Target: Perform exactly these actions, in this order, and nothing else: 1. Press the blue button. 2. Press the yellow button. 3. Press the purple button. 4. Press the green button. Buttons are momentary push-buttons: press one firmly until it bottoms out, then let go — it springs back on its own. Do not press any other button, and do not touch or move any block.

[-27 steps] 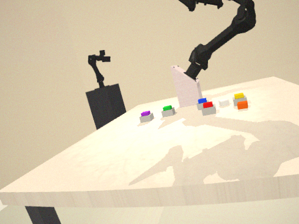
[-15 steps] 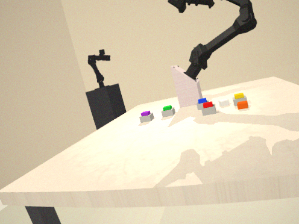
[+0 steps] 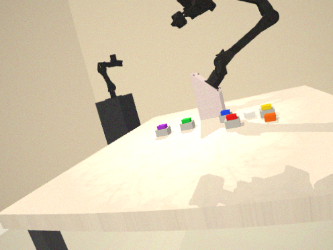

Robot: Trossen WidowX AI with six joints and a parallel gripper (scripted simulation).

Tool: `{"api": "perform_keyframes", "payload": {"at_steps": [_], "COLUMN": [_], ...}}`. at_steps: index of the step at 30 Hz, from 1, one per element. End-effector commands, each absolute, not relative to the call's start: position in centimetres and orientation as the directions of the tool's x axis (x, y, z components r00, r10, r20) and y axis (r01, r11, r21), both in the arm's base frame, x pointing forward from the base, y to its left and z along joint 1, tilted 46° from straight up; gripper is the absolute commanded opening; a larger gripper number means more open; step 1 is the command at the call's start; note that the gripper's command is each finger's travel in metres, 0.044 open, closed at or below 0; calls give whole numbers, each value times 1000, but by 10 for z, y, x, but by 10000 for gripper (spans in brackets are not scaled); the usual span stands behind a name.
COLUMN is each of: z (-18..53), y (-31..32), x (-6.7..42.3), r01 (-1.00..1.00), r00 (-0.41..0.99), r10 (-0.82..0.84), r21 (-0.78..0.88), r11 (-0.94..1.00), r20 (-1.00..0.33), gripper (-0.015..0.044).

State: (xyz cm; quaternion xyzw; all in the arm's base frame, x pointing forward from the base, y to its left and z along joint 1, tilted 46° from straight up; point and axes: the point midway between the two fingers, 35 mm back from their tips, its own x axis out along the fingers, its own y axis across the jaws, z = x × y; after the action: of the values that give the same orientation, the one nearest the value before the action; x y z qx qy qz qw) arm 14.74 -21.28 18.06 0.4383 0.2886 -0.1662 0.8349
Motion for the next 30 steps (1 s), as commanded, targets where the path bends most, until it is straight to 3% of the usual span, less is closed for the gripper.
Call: {"api": "perform_keyframes", "payload": {"at_steps": [1, 10, 18, 27, 30], "z": [147, 92, 59, 56, 42], "y": [-169, -62, 20, 27, 40], "x": [181, 205, 178, 173, 174], "r01": [427, 176, -37, -58, -57], "r00": [711, 387, -3, -46, -45], "r10": [210, 582, 709, 711, 708], "r21": [649, 677, 709, 713, 710], "r11": [629, 715, 705, 699, 702], "r20": [-671, -715, -705, -702, -705], "gripper": [400, 400, 400, 400, 321]}}
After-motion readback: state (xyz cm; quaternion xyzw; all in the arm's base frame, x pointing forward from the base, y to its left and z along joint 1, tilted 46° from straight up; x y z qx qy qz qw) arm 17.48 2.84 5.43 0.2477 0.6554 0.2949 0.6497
